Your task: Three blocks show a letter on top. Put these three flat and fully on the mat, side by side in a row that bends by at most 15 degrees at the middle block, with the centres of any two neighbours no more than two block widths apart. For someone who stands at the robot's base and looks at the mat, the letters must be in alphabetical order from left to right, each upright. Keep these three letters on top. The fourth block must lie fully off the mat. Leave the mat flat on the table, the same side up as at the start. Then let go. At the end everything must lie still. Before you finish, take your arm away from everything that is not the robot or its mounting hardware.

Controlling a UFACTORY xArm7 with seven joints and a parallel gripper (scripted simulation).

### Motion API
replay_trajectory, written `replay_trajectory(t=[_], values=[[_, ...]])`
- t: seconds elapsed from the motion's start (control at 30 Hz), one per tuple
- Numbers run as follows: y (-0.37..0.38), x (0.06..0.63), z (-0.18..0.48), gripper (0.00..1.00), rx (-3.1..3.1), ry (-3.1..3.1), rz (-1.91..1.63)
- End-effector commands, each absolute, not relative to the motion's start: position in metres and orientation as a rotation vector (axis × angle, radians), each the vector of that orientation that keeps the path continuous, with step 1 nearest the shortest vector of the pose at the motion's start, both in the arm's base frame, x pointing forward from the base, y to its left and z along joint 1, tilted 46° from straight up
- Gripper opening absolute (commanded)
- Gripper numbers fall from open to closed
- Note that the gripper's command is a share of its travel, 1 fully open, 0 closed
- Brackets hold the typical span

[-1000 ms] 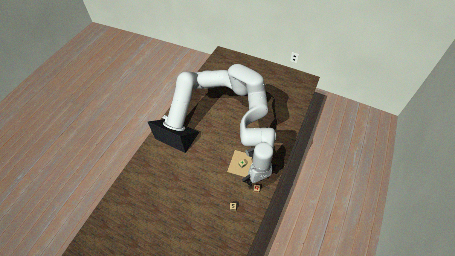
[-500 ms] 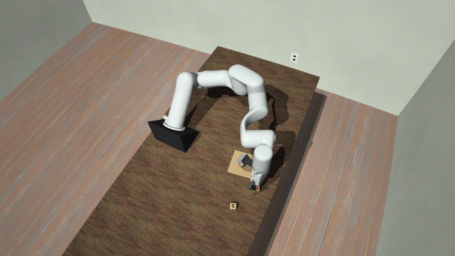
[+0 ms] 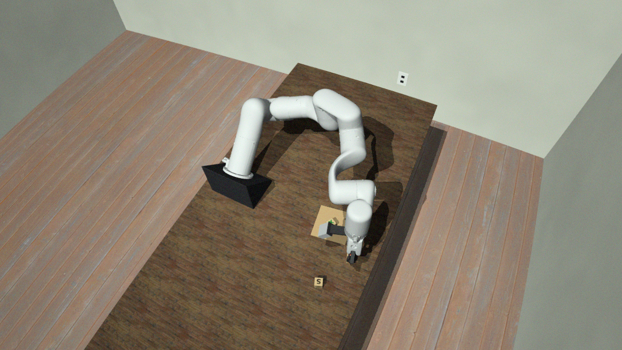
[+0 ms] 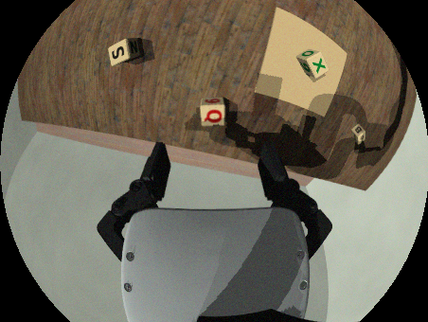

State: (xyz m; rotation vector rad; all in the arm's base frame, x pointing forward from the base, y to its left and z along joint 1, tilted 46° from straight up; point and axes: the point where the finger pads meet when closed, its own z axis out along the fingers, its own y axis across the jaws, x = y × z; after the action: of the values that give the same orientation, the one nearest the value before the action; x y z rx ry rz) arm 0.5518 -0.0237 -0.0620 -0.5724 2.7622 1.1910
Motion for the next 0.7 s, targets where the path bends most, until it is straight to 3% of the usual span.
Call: replay_trajectory(t=[0.0,0.1,0.13,0.67], values=[[-0.0258,0.5527,-0.0611,1.0,-0.611,2.74,1.176],[-0.0258,0.5527,-0.0611,1.0,-0.611,2.74,1.176],[-0.0258,0.5527,-0.0611,0.69,-0.611,2.74,1.176],[-0.0258,0.5527,-0.0611,0.69,-0.611,2.74,1.176]])
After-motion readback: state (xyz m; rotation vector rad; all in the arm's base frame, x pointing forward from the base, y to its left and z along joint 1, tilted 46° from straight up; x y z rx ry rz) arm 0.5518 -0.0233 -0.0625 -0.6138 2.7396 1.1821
